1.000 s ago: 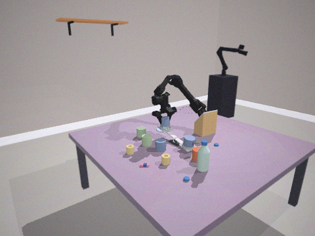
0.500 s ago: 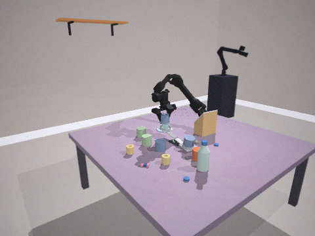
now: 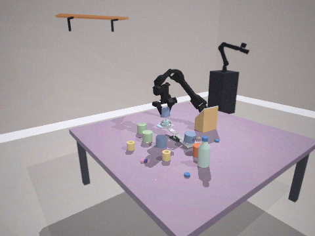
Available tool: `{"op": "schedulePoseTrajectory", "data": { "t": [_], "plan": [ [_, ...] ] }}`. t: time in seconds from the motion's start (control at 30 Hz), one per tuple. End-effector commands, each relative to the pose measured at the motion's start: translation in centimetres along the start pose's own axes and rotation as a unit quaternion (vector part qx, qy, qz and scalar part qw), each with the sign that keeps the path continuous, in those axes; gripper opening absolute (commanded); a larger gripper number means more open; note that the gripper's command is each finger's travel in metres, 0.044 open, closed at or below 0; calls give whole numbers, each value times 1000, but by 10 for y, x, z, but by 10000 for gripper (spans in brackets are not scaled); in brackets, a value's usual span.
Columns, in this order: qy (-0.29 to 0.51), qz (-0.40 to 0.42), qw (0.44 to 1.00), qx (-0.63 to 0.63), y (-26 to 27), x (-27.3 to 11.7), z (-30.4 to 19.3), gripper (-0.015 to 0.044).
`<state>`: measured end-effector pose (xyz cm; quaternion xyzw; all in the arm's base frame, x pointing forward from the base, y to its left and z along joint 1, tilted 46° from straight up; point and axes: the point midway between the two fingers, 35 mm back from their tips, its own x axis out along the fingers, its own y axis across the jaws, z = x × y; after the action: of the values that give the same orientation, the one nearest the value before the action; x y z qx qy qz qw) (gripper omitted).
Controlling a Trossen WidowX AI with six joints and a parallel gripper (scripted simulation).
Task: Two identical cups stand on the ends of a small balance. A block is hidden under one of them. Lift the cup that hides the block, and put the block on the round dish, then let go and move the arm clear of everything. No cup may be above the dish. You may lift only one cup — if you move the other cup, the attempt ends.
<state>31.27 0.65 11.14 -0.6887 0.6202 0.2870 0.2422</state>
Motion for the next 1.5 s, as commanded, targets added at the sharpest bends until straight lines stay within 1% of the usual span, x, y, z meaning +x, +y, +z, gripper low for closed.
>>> {"op": "schedulePoseTrajectory", "data": {
  "t": [0.0, 0.5, 0.53, 1.47],
  "plan": [
    [-2, -5, 1000, 3, -1, -9, 0, 0],
    [0, -4, 1000, 3, 3, -27, -1, 0],
    [3, 0, 1000, 0, 4, -20, -1, 0],
    [3, 0, 1000, 0, 4, -20, -1, 0]
  ]
}}
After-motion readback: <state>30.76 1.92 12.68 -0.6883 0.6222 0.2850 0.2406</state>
